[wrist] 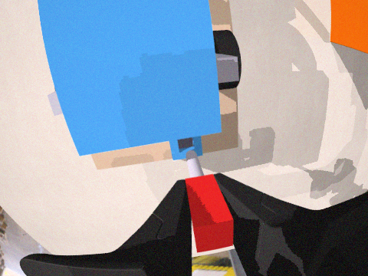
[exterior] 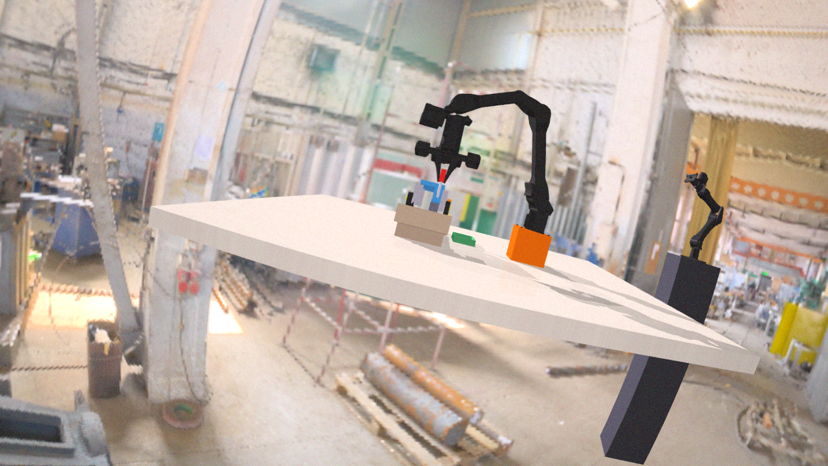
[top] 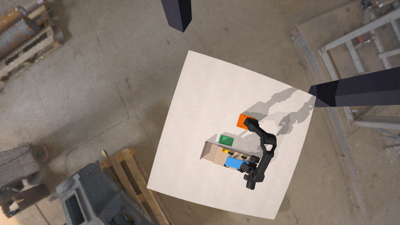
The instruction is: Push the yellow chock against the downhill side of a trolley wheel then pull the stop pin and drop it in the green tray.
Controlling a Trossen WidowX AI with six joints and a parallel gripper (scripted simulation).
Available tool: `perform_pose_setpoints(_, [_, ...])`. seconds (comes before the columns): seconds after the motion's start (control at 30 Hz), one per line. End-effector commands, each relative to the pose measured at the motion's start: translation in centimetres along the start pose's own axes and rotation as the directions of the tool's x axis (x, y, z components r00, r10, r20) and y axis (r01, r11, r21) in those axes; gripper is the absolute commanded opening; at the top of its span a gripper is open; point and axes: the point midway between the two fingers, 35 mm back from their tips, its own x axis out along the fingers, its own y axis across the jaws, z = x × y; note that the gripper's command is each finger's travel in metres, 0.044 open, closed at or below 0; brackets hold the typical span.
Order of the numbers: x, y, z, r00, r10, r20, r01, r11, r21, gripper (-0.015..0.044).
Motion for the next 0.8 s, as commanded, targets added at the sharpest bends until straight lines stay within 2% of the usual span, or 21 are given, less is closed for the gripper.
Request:
perform_pose_setpoints(0.0, [-0.4,0.2,-0.3,1.000,0.006,-0.007,-0.006,1.000,-0.003,0.0000])
perform_pose_setpoints(0.77, [0.1,-0.5,-3.2,1.000,0.005,-0.010,-0.005,1.000,-0.003,0.0000])
